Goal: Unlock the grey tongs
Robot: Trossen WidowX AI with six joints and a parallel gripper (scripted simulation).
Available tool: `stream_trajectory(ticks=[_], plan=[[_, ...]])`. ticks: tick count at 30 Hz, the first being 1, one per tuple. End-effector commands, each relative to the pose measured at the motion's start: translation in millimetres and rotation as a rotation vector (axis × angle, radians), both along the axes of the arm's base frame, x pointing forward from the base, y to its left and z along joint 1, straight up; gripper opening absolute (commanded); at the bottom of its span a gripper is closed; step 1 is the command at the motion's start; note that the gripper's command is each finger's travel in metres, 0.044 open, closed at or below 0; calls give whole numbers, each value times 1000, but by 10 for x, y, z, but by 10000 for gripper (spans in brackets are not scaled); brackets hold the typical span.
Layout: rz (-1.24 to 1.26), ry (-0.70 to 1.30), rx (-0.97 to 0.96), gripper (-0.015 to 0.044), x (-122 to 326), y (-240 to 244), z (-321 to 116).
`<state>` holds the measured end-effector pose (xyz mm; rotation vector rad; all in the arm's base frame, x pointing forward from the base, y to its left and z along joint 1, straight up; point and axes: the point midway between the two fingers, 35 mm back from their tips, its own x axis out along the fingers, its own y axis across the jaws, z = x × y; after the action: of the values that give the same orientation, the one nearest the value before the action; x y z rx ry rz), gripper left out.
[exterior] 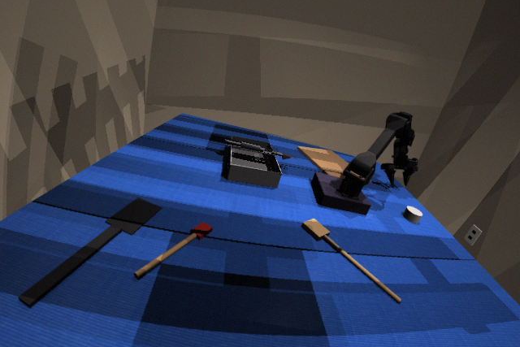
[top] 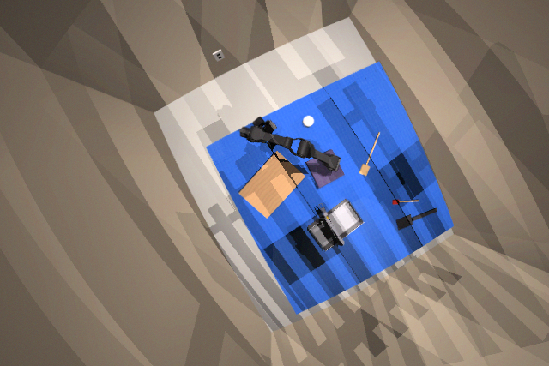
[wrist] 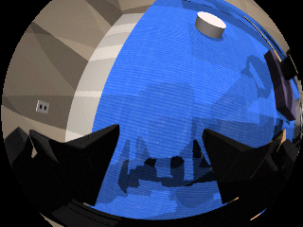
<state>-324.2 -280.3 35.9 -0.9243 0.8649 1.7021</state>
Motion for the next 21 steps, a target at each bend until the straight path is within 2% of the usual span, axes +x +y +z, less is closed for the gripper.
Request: stream_trajectory(ticks=[1, 5, 6, 15, 21], plan=[[14, -2, 1, 374, 21, -22, 4], [163, -26, 9, 269, 242, -236, 44], [231, -37, 15, 260, 341, -321, 66], [935, -128, 114, 260, 1581, -1018, 221], [1401, -166, 214, 260, 2497, -1219, 303]])
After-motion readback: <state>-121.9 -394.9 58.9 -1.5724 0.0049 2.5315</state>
